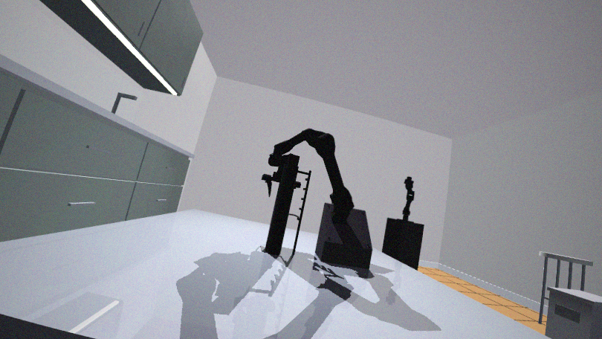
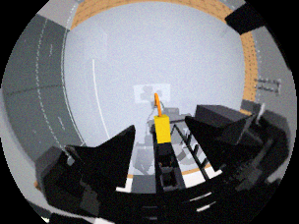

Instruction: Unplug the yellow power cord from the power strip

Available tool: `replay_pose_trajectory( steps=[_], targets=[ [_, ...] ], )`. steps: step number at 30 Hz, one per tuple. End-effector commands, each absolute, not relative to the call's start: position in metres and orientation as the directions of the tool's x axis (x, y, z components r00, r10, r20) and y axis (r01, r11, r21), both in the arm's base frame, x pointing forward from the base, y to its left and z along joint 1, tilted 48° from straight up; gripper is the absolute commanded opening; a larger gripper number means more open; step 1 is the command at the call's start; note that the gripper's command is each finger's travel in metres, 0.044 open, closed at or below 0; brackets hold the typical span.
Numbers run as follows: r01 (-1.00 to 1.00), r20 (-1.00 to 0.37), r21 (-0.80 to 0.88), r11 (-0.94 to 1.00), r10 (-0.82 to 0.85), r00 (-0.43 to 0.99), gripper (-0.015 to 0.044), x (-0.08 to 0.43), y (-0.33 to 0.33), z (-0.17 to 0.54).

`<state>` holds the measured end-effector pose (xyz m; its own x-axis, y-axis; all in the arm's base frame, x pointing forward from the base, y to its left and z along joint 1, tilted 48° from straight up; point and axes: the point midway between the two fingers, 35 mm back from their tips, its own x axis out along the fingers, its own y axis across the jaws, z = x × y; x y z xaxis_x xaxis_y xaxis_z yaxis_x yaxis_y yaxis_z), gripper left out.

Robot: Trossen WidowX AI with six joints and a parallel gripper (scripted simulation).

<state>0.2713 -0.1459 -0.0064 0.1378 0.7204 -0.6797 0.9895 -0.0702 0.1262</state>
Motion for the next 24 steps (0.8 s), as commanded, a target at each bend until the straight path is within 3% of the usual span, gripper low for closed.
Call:
replay_pose_trajectory(
  steps=[1,24],
  targets=[
    [0.99,-0.681,0.12,-0.075,0.719,0.137,0.044,0.2681,-0.1714,-0.025],
    [0.99,-0.681,0.12,-0.075,0.719,0.137,0.044,0.2675,-0.1773,-0.0296]
  ],
)
